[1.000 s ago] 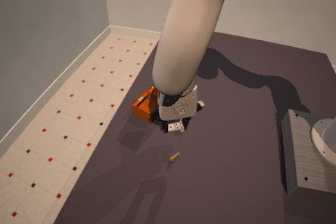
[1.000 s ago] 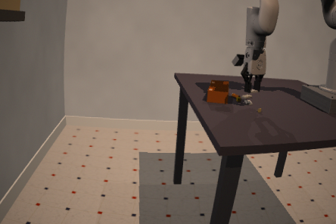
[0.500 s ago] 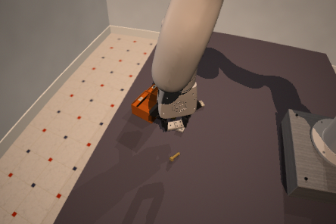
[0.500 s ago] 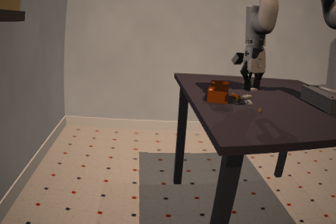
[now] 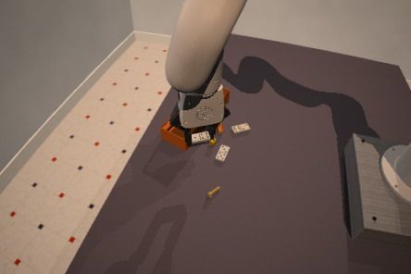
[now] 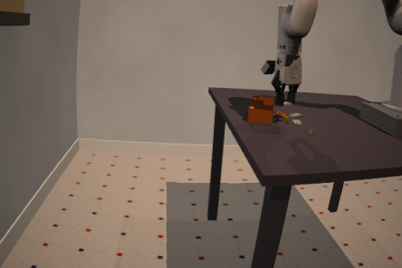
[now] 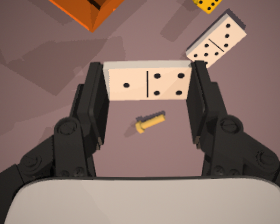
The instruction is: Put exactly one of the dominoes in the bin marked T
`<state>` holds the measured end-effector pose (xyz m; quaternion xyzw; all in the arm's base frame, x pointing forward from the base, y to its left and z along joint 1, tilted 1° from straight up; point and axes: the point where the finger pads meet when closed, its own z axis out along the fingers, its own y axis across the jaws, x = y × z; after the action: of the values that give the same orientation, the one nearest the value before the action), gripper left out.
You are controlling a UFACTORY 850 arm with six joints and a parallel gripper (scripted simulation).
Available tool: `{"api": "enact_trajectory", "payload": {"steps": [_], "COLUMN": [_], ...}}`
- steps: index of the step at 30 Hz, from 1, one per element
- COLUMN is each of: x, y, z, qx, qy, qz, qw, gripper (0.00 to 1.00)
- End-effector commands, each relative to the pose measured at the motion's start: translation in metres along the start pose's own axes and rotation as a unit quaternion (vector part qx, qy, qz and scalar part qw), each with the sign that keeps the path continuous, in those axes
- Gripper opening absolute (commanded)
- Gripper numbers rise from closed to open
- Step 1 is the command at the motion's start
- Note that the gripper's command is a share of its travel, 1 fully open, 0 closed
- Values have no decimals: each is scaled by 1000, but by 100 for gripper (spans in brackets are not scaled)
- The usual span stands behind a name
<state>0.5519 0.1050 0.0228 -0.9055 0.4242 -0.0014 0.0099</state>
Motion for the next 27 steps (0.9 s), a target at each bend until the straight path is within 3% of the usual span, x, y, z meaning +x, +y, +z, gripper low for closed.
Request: {"api": "enact_trajectory", "payload": {"steps": [1,11,21,23,24,27], "x": [27,73,78,78,78,77], "y": [-11,-27,-29,-29,-29,-29], "z": [0,0,0,0,0,0], "qx": [1,-1,-1,-1,2,2], "qy": [-1,7,5,5,-1,-1], "qz": [-78,-205,-333,-333,-365,-365], "qw": [997,979,943,943,931,931], "gripper": [0,0,0,0,0,0]}}
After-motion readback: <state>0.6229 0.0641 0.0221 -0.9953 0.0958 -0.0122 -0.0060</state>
